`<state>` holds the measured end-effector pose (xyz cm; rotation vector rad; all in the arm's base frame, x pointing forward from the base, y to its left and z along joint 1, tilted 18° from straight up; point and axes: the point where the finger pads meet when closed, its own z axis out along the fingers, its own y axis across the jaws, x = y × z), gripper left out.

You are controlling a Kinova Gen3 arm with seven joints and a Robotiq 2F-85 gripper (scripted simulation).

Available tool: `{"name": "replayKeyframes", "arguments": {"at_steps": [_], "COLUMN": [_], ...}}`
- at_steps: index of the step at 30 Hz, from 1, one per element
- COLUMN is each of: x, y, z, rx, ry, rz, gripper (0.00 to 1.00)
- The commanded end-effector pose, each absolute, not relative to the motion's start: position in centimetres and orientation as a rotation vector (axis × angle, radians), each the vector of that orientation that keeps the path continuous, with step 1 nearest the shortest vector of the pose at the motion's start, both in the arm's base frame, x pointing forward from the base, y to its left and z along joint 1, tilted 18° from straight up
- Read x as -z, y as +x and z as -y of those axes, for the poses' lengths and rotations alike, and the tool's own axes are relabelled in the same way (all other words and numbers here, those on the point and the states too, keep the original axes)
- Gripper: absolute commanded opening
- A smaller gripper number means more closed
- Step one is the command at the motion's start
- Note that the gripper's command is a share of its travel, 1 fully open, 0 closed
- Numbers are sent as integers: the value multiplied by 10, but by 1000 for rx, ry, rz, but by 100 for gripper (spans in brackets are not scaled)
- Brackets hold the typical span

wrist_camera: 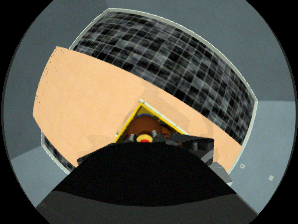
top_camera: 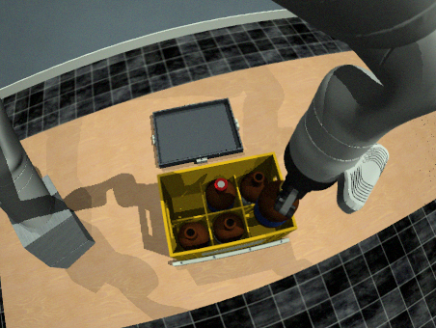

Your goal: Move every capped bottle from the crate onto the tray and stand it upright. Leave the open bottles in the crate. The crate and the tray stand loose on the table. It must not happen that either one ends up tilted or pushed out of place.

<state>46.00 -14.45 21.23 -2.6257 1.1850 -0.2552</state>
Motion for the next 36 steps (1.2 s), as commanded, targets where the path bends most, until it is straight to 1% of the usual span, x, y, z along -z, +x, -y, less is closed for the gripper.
{"name": "replayKeyframes", "arguments": {"at_steps": [1, 29, 36], "x": [-214, -217, -214], "y": [460, 459, 445], "z": [146, 147, 134], "rx": [260, 267, 267], "ry": [-2625, -2624, -2624], "rz": [-1189, -1197, -1197], "gripper": [0, 0, 0]}}
